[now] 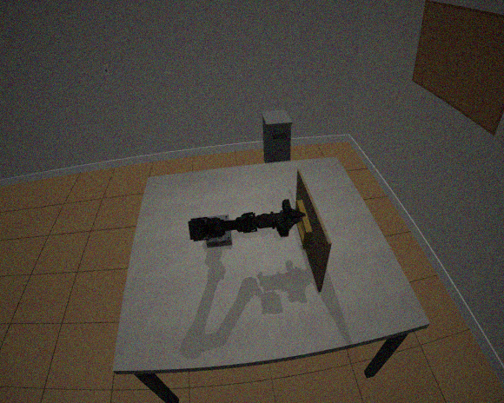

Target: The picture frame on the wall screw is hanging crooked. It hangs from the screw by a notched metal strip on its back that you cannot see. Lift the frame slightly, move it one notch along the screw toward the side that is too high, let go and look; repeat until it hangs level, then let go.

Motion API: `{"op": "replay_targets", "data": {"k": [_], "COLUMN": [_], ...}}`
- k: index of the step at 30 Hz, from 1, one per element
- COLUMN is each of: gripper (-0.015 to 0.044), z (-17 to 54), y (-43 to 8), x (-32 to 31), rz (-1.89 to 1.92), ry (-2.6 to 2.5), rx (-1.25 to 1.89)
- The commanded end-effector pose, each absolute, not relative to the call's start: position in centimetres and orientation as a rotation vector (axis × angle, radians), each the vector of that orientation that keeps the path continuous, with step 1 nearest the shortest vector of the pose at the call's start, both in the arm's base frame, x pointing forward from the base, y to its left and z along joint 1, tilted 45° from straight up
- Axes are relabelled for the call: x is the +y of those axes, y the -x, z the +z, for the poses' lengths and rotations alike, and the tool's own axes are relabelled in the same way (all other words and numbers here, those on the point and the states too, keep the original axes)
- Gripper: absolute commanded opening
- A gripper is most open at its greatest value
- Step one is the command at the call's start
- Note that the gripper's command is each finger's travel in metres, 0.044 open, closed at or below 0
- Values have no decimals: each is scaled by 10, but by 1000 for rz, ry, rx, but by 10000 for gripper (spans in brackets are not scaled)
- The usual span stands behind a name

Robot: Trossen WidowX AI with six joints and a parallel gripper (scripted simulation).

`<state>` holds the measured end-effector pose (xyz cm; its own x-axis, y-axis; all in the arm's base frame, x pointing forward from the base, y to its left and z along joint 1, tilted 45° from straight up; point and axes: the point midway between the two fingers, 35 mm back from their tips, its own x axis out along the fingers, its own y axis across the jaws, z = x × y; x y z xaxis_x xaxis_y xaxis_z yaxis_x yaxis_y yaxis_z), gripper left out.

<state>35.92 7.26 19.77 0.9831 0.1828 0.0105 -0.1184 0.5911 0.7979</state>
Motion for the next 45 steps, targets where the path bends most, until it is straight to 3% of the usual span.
{"op": "replay_targets", "data": {"k": [1, 45], "gripper": [0, 0], "z": [200, 201], "y": [-359, -358], "x": [75, 78], "rz": [182, 182], "ry": [-919, -919], "rx": [74, 74]}}
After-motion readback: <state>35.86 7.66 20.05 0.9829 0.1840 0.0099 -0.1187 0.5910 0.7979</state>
